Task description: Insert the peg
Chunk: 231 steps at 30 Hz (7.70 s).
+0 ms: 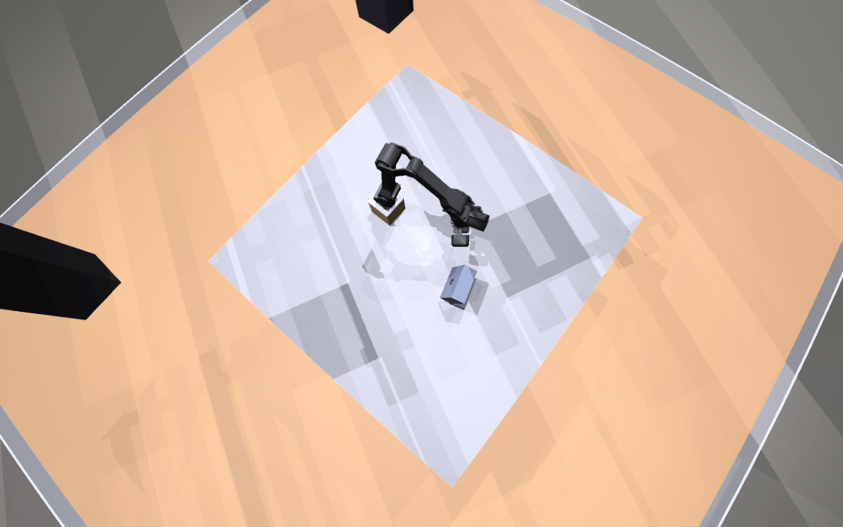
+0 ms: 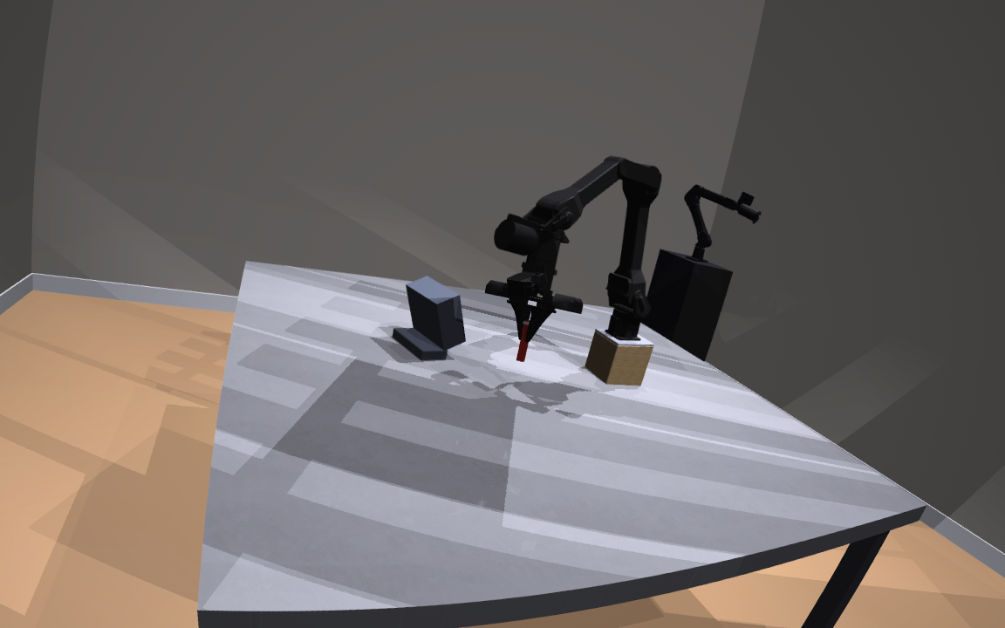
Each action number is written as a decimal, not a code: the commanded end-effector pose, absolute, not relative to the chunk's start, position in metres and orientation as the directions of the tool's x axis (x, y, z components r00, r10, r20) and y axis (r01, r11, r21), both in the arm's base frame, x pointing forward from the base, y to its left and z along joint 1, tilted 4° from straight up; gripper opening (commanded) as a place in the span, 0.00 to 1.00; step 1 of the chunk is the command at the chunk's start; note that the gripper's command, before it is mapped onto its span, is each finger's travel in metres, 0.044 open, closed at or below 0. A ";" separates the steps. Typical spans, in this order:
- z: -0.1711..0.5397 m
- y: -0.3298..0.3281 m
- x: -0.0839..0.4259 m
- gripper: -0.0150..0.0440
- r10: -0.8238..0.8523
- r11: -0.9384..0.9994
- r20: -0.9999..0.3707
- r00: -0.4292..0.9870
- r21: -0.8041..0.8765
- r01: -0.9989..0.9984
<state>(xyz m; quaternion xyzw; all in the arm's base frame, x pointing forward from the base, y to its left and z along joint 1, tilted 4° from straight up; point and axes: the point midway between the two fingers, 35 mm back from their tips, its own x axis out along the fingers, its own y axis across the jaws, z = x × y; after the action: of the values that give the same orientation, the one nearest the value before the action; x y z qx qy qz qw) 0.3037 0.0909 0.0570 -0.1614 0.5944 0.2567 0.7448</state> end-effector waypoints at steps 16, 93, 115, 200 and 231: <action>0.050 0.073 0.308 0.25 0.254 0.833 -0.947 0.198 0.110 -0.543; 0.046 -0.007 0.323 0.25 0.401 0.878 -0.787 0.470 0.184 -0.441; 0.048 -0.031 0.321 0.25 0.408 0.890 -0.725 0.555 0.179 -0.420; 0.065 -0.114 0.284 0.25 0.315 0.943 -0.452 0.835 0.051 -0.328; 0.070 -0.132 0.270 0.25 0.263 0.957 -0.369 0.891 -0.017 -0.290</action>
<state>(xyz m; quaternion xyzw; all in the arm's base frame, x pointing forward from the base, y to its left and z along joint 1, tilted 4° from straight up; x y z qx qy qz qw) 0.2698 -0.1346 0.0732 -0.0423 0.1833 0.1409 0.9720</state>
